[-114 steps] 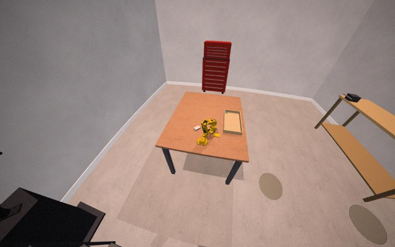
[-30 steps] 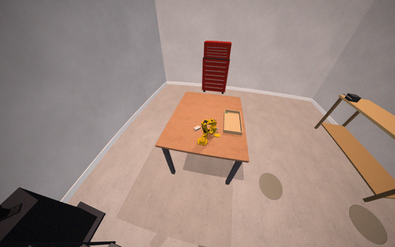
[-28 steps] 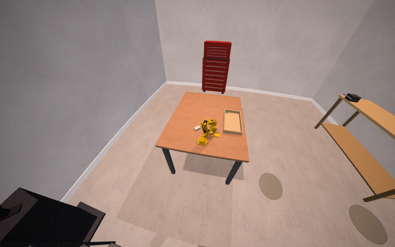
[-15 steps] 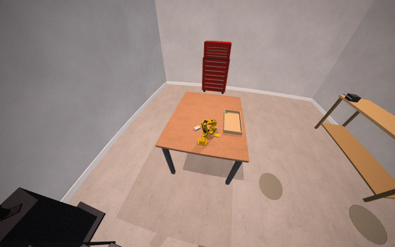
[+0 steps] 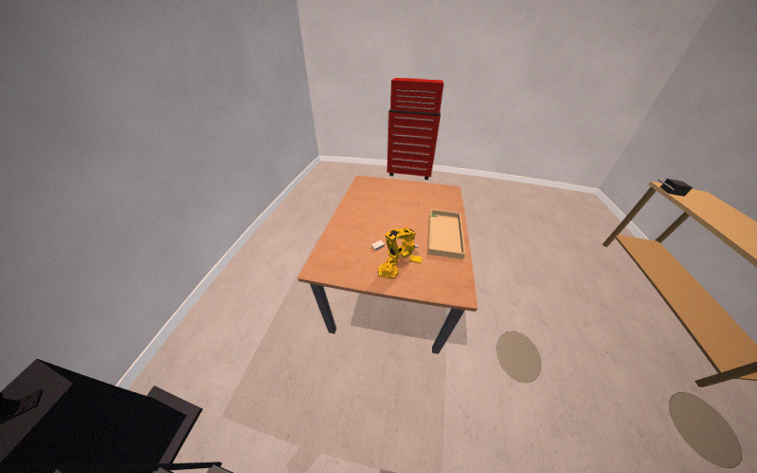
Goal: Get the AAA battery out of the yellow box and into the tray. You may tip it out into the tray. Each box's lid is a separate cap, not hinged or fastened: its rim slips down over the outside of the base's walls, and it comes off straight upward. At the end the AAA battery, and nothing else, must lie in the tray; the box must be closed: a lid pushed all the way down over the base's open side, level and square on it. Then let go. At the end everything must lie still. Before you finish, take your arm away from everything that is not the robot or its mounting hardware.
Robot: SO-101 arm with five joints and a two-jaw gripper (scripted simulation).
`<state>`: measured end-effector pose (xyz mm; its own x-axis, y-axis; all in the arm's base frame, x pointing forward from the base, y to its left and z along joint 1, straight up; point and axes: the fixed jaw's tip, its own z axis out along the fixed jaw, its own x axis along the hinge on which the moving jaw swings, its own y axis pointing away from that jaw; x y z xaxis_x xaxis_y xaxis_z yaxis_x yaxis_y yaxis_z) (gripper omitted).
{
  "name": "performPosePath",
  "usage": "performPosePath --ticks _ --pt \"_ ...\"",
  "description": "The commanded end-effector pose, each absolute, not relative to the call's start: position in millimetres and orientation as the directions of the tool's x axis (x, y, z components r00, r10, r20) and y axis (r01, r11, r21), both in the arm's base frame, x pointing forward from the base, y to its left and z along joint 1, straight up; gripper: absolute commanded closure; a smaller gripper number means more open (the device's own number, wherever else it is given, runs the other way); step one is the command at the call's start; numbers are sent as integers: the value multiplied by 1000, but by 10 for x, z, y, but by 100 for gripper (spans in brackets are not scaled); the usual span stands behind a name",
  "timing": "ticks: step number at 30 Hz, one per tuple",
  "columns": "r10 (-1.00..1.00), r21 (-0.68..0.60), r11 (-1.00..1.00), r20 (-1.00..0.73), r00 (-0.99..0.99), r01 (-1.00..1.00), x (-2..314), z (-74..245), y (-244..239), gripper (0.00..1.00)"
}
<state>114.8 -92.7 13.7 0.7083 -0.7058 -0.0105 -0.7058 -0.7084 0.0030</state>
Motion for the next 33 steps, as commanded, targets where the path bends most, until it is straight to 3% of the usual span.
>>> performPosePath --ticks 1,33 --pt "-707 0 -707 0 707 -707 1169 153 -923 69" --pt "-707 0 -707 0 707 -707 1176 615 -927 69"
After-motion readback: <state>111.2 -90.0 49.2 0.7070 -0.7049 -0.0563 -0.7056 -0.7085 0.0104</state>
